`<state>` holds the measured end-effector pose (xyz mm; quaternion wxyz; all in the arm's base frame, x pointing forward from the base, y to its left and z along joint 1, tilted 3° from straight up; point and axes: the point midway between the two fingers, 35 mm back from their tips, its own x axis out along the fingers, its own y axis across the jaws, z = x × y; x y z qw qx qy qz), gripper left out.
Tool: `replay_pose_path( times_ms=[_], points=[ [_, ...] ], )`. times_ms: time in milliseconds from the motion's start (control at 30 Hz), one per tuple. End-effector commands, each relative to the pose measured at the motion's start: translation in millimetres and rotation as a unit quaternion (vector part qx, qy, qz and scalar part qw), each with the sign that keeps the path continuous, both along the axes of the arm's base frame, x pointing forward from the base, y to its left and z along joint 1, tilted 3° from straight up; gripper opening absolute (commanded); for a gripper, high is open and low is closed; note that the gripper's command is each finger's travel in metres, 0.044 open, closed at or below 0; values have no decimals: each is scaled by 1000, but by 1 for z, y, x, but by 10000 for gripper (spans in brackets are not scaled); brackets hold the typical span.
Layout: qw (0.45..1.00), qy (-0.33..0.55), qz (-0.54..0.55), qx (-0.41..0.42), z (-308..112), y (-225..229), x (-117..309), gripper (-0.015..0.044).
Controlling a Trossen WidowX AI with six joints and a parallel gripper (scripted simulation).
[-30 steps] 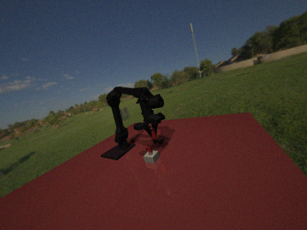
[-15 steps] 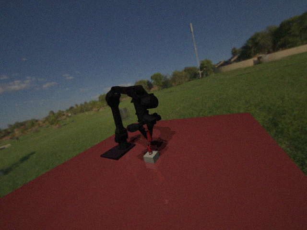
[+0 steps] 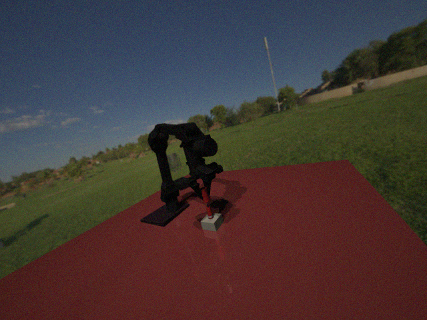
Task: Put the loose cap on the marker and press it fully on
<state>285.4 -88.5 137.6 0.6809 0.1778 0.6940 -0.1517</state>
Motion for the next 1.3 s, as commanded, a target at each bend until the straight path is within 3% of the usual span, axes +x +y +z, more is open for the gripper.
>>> replay_pose_path(
  times_ms=[0, 1267],
  points=[
    [1000, 2, 3, -2, -3, -1, 0, 0],
    [1000, 2, 3, -2, -55, 1, -1, 0]
  ],
)
